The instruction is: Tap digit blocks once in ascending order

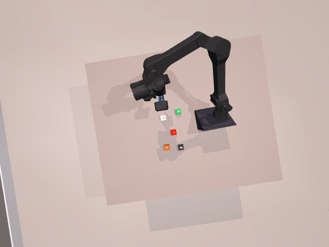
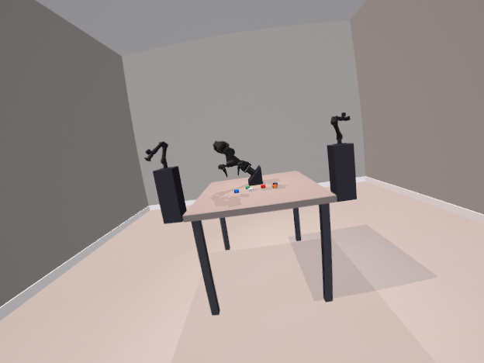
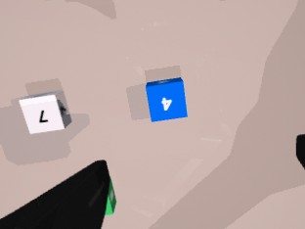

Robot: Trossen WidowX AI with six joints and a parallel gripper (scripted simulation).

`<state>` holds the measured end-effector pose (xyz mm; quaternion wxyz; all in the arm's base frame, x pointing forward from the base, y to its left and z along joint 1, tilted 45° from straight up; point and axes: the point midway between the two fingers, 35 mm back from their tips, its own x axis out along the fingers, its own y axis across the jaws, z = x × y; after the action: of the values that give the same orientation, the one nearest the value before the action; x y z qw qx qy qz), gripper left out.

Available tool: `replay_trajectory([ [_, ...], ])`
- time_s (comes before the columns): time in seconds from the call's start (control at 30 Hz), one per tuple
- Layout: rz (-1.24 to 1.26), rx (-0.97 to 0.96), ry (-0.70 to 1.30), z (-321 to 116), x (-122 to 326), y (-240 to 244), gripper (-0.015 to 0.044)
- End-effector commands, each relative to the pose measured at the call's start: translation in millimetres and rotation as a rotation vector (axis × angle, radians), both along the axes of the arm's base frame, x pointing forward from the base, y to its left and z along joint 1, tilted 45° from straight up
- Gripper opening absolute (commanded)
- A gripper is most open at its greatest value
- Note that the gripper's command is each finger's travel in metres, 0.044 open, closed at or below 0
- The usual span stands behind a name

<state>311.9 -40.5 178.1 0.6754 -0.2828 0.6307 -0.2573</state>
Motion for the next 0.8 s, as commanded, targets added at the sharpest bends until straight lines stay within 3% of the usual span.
replay_trajectory([
  [0.0, 0.005, -0.004, 0.004, -0.4, -1.2, 1.0, 0.04],
  [0.33, 0.005, 0.002, 0.011, -71.9, -91.6, 63.8, 0.04],
  [0.57, 0.004, -0.001, 0.011, -76.0, -98.8, 65.4, 0.04],
  [0.77, 0.006, 0.001, 0.009, -120.4, -92.0, 22.1, 0.0242],
])
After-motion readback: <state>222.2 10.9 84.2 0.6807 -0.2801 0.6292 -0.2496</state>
